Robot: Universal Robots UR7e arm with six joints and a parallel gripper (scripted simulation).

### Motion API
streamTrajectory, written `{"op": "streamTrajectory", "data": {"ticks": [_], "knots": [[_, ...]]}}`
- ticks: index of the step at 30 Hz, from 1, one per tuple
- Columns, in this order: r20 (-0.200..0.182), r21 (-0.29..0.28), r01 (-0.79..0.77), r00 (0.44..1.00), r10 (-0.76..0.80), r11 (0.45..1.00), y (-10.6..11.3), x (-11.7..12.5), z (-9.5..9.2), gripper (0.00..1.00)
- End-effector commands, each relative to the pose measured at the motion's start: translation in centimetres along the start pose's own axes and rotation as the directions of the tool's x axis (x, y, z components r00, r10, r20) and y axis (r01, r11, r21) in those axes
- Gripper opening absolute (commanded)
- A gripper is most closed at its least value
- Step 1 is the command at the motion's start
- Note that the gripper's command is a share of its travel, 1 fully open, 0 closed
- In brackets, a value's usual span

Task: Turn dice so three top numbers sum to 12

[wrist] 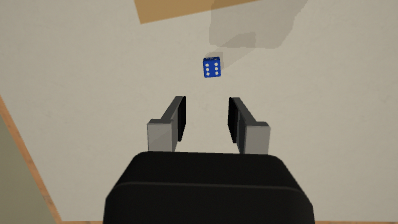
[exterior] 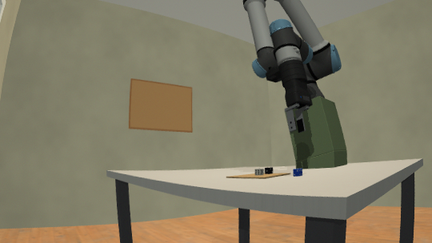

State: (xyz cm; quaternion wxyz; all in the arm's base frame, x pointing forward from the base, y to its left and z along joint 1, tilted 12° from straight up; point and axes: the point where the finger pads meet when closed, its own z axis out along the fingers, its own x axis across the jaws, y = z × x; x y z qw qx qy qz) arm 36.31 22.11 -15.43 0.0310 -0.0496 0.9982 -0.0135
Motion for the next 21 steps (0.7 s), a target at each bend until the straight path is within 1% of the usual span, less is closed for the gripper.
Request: {"op": "streamTrajectory", "data": {"ticks": [1, 3, 6, 13, 14, 21], "knots": [[-0.013, 0.118, -0.003, 1.0, 0.004, 0.993, 0.49, 0.04, -0.12, 0.7], [-0.012, 0.141, -0.002, 1.0, 0.003, 0.99, 0.62, 0.03, -0.2, 0.7], [-0.01, 0.161, -0.001, 1.0, 0.002, 0.987, 0.75, 0.02, -0.29, 0.7], [-0.009, 0.168, 0.0, 1.0, 0.002, 0.986, 0.8, 0.02, -0.33, 0.7], [-0.009, 0.168, 0.0, 1.0, 0.002, 0.986, 0.8, 0.02, -0.33, 1.0], [-0.009, 0.168, 0.0, 1.0, 0.002, 0.986, 0.8, 0.02, -0.33, 1.0]]}}
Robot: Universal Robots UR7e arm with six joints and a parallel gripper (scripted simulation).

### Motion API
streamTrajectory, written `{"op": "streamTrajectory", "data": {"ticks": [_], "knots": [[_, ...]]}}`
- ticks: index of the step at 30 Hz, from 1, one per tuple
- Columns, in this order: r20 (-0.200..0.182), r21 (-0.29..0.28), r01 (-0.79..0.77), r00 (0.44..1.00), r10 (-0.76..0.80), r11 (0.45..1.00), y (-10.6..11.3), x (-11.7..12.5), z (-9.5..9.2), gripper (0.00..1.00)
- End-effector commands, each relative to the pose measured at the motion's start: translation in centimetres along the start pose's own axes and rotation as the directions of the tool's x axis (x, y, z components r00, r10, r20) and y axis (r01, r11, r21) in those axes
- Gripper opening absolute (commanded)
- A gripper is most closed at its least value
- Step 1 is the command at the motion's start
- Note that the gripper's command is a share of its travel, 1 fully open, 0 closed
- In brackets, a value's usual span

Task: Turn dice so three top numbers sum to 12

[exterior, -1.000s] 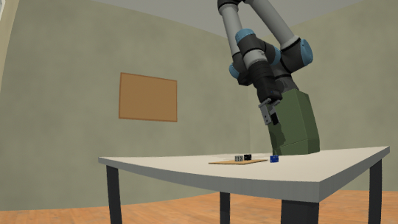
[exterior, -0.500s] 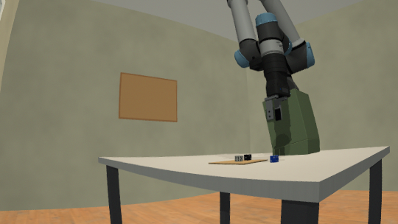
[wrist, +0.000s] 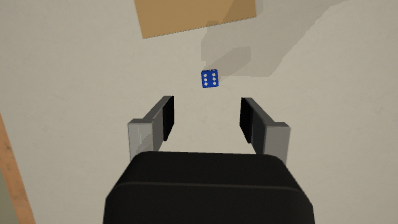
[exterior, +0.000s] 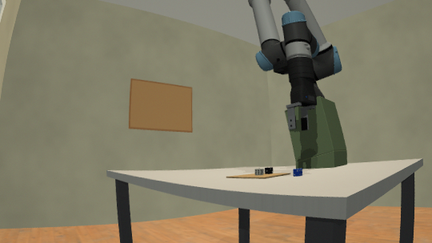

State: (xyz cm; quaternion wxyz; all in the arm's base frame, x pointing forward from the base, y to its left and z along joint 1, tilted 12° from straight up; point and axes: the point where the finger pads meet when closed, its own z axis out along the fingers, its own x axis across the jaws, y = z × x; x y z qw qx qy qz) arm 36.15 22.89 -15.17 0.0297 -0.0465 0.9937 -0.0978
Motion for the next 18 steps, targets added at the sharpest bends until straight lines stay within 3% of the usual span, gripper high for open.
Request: {"op": "streamTrajectory", "data": {"ticks": [1, 18], "knots": [[0.001, 0.0, 0.0, 1.0, 0.0, 1.0, 0.01, -0.04, -0.04, 1.0], [0.0, 0.0, 0.086, 0.996, -0.086, 0.996, -0.18, -0.16, 0.21, 1.0]]}}
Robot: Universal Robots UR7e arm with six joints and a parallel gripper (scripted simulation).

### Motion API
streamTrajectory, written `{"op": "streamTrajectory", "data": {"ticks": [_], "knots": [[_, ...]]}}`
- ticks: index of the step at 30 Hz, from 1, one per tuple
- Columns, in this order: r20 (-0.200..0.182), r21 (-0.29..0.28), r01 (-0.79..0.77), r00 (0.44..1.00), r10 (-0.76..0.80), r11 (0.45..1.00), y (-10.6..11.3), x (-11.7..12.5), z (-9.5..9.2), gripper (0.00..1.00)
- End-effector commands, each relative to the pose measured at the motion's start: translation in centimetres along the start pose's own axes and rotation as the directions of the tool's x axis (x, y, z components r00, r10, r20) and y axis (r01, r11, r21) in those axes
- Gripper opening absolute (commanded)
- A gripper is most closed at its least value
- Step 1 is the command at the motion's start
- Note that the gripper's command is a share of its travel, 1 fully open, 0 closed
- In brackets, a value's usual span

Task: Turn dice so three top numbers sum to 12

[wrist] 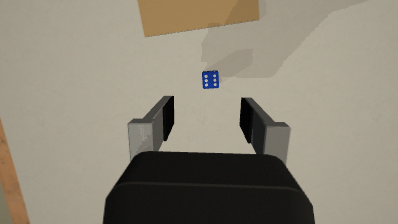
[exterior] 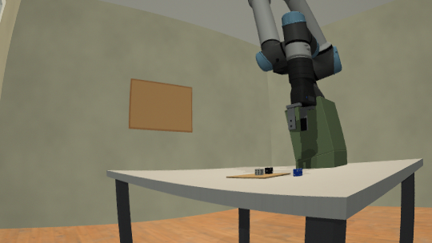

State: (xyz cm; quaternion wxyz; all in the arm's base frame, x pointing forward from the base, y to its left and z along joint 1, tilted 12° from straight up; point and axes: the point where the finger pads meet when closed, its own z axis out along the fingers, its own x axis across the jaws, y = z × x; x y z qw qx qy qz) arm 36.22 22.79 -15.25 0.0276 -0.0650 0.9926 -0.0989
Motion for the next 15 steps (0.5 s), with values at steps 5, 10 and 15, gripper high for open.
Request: {"op": "streamTrajectory", "data": {"ticks": [5, 10, 15], "knots": [[0.0, -0.001, 0.145, 0.989, -0.145, 0.989, -0.28, -0.22, 0.38, 1.0], [0.0, -0.001, 0.221, 0.975, -0.221, 0.975, -0.42, -0.31, 0.59, 1.0], [-0.001, -0.001, 0.372, 0.928, -0.372, 0.928, -0.65, -0.47, 1.03, 1.0]]}}
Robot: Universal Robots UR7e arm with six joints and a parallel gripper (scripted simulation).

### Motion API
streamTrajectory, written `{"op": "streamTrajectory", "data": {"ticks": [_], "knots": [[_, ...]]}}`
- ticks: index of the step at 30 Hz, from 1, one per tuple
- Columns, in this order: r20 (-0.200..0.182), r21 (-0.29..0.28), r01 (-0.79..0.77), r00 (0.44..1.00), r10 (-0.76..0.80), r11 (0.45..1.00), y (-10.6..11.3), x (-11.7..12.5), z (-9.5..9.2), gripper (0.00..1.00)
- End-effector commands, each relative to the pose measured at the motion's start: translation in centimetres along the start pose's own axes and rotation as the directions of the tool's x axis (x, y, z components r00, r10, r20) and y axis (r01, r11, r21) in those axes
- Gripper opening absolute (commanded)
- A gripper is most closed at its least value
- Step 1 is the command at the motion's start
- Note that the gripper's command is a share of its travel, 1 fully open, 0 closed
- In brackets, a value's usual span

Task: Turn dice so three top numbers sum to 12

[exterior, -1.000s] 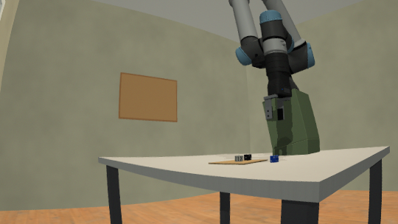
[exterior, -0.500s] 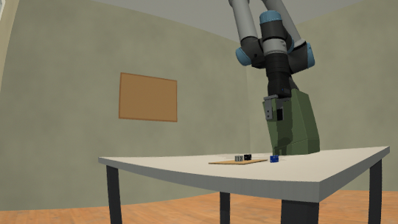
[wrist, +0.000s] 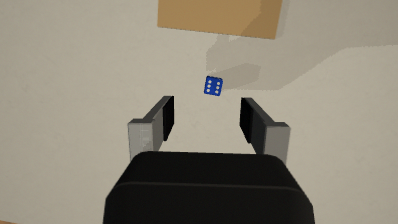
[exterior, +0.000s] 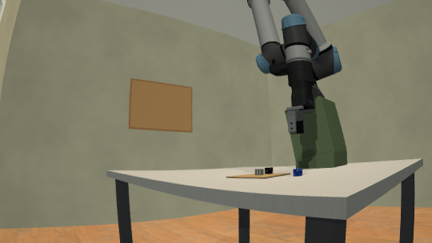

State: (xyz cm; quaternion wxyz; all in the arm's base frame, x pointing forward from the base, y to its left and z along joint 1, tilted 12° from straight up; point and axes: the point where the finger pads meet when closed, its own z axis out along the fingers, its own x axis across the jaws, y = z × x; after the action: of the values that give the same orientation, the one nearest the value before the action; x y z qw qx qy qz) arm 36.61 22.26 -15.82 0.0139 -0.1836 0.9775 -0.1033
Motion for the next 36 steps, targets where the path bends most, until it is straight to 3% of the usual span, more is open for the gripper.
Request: {"op": "streamTrajectory", "data": {"ticks": [1, 9, 17, 24, 26, 36], "knots": [[0.003, -0.004, 0.173, 0.985, -0.173, 0.985, -0.3, -0.1, 0.4, 1.0], [0.002, -0.004, 0.321, 0.947, -0.321, 0.947, -0.5, -0.2, 0.8, 1.0], [0.002, -0.005, 0.543, 0.84, -0.543, 0.84, -0.6, -0.3, 1.5, 1.0], [0.002, -0.006, 0.707, 0.707, -0.707, 0.707, -0.7, -0.3, 2.0, 1.0], [0.002, -0.006, 0.707, 0.707, -0.707, 0.707, -0.7, -0.3, 2.0, 1.0], [0.003, -0.008, 0.891, 0.454, -0.891, 0.454, -0.5, -0.1, 2.8, 1.0]]}}
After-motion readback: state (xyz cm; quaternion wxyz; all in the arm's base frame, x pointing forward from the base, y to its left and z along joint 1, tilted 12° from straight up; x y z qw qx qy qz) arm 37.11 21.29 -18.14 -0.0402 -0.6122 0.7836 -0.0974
